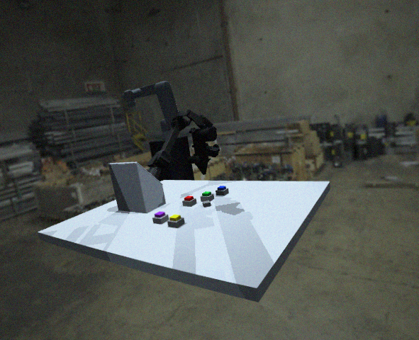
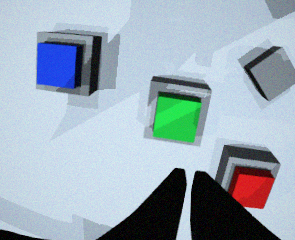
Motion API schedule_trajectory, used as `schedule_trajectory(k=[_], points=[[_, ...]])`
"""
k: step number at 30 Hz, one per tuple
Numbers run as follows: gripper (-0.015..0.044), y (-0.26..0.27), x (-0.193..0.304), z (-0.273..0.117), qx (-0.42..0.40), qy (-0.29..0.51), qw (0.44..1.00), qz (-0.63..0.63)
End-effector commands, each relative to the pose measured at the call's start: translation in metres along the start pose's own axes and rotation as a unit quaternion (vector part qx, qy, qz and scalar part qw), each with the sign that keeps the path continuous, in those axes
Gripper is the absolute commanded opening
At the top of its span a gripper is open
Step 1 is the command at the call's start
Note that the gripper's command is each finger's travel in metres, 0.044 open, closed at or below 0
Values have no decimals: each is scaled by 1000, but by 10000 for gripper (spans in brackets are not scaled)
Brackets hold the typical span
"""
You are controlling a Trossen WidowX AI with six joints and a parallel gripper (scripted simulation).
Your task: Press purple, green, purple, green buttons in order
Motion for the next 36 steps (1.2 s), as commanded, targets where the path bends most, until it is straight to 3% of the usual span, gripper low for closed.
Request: schedule_trajectory(k=[1, 7, 36], points=[[20, 3, 5, 3, -6, 6, 1000, 13], [20, 4, 5, 62, -7, 5, 1000, 12], [20, 5, 6, 97, -8, 5, 1000, 12]])
Point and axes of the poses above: the point midway between the two fingers, 35 mm back from their tips, its own z axis out along the fingers, its own y axis across the jaws, x = y × z, the point moved 4 cm from there along -z, back along the fingers, and after that the axes turned 6 degrees about -z, right-handed, at the moved point
